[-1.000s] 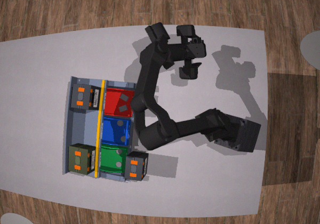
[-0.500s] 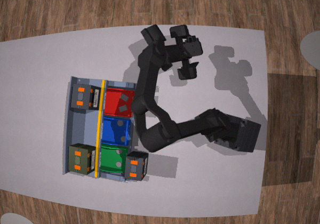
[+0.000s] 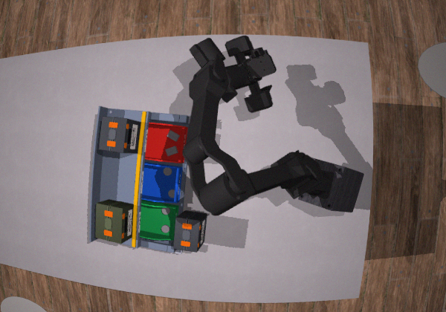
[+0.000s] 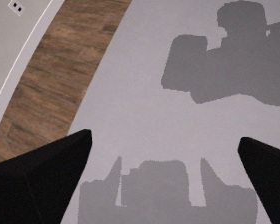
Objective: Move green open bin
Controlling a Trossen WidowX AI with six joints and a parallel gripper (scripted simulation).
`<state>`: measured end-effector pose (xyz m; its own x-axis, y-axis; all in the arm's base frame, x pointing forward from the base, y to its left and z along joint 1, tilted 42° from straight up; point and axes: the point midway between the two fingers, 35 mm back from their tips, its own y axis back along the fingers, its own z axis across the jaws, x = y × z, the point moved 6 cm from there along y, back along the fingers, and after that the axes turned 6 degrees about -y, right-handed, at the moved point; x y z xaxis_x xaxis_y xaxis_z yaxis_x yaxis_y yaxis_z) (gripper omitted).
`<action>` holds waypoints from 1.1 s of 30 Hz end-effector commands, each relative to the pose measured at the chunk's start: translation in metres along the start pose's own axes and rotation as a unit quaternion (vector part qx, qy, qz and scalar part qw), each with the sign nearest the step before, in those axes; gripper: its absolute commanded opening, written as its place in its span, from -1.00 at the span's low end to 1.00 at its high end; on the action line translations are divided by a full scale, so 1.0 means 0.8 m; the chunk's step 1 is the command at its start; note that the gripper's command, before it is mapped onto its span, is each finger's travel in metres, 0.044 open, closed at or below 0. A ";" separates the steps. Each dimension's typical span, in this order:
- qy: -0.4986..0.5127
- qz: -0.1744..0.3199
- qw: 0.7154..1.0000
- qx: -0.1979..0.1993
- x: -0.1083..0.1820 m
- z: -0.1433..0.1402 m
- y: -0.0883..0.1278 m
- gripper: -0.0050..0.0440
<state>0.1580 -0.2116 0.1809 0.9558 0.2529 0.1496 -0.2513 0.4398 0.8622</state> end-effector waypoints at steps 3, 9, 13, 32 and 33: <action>0.050 0.022 0.998 -0.025 0.014 0.002 0.009 1.00; 0.084 0.034 0.995 -0.036 0.023 0.001 0.012 1.00; 0.084 0.034 0.995 -0.036 0.023 0.001 0.012 1.00; 0.163 0.060 0.983 -0.067 0.043 -0.001 0.021 1.00; 0.163 0.060 0.983 -0.067 0.043 -0.001 0.021 1.00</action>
<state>0.1866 -0.1961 0.1950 0.8309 0.5528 0.0633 -0.3826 0.4850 0.7863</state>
